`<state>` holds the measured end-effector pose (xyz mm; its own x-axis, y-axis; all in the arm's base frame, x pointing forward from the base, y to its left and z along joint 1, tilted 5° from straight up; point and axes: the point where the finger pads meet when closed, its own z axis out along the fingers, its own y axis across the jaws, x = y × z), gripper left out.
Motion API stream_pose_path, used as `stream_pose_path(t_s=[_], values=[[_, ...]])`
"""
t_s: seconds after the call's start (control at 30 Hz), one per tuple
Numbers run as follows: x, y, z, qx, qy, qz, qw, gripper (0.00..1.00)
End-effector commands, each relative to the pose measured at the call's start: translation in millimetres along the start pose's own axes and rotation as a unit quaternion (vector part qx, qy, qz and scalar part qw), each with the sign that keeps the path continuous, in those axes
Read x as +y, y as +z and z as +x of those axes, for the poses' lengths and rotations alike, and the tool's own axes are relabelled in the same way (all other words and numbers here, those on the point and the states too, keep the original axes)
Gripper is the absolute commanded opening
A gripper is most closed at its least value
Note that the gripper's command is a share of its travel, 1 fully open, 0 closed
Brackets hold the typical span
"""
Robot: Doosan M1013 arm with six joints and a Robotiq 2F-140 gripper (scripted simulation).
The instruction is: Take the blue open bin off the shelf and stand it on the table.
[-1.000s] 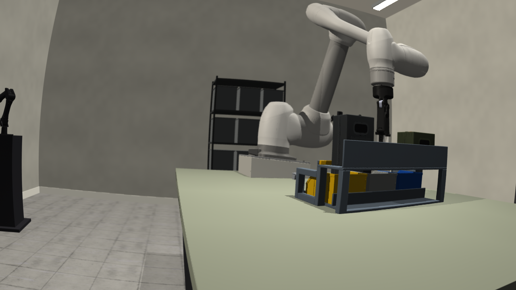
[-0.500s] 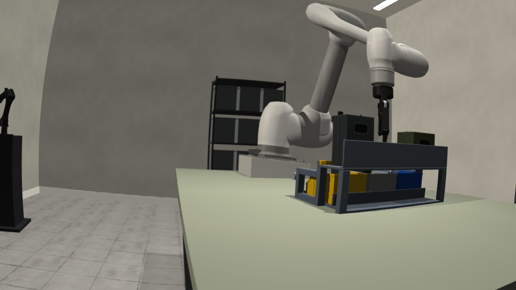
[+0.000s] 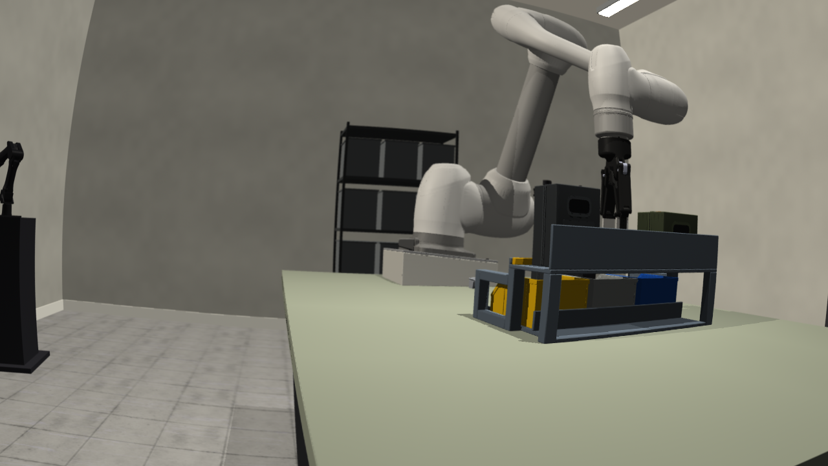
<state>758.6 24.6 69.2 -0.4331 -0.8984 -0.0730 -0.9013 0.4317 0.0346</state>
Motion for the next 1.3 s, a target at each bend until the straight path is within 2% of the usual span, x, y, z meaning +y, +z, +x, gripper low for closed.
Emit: stream_pose_path(t_s=[0.0,0.23,0.4,1.27], values=[[0.0,-0.2,0.0,0.000,-0.017,0.000,1.000,0.57],[0.0,-0.2,0.0,0.000,-0.017,0.000,1.000,0.57],[0.0,-0.2,0.0,0.000,-0.147,0.000,0.989,0.57],[0.0,-0.2,0.0,0.000,-0.146,0.000,0.989,0.57]])
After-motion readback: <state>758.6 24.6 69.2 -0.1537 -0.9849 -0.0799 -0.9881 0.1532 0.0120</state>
